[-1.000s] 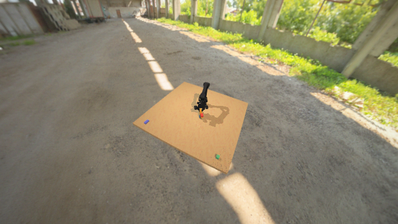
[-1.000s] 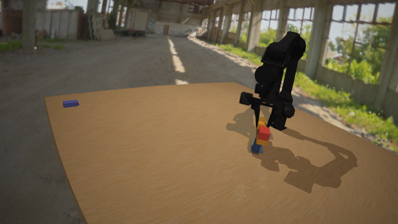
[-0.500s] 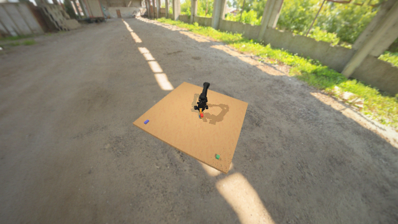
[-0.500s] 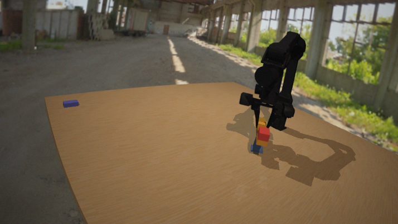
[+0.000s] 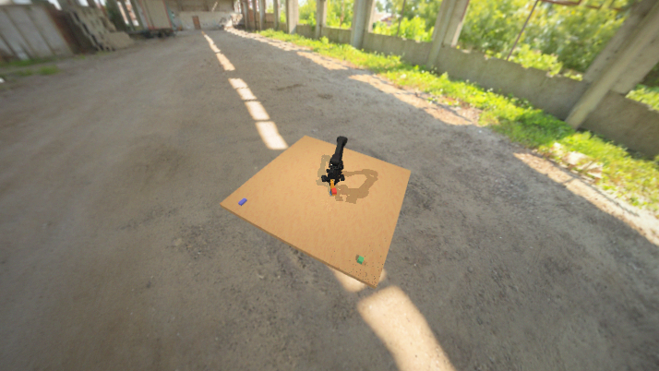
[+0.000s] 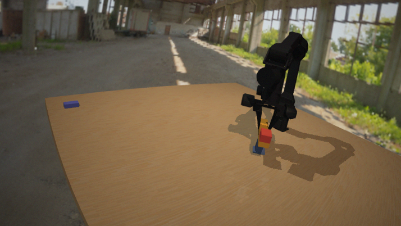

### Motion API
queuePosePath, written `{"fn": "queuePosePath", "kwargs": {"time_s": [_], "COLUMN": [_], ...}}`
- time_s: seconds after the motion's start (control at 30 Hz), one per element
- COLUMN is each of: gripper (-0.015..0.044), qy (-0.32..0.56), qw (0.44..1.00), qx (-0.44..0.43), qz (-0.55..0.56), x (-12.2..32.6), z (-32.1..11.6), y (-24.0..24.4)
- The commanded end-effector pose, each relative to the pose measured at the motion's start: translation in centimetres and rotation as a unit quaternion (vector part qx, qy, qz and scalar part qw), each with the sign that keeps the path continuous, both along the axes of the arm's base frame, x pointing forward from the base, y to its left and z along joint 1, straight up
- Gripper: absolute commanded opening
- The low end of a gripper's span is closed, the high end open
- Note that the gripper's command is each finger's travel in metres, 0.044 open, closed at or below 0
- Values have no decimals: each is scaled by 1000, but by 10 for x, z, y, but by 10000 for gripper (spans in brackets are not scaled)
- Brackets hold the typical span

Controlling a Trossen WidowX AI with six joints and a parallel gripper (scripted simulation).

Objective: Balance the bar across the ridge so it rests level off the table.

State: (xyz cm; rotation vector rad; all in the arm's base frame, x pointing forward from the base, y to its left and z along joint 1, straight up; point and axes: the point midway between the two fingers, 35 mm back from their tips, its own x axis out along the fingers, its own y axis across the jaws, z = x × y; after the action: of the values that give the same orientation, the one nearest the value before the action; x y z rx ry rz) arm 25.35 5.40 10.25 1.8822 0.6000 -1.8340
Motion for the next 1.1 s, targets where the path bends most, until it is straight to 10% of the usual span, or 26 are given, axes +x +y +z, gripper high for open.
{"fn": "queuePosePath", "kwargs": {"time_s": [0.0, 1.07], "gripper": [0, 0], "qy": [0, 0], "qw": [1000, 1000], "qx": [2, 2], "qz": [-2, -2], "x": [0, 0], "z": [-1, -3], "y": [1, 1]}}
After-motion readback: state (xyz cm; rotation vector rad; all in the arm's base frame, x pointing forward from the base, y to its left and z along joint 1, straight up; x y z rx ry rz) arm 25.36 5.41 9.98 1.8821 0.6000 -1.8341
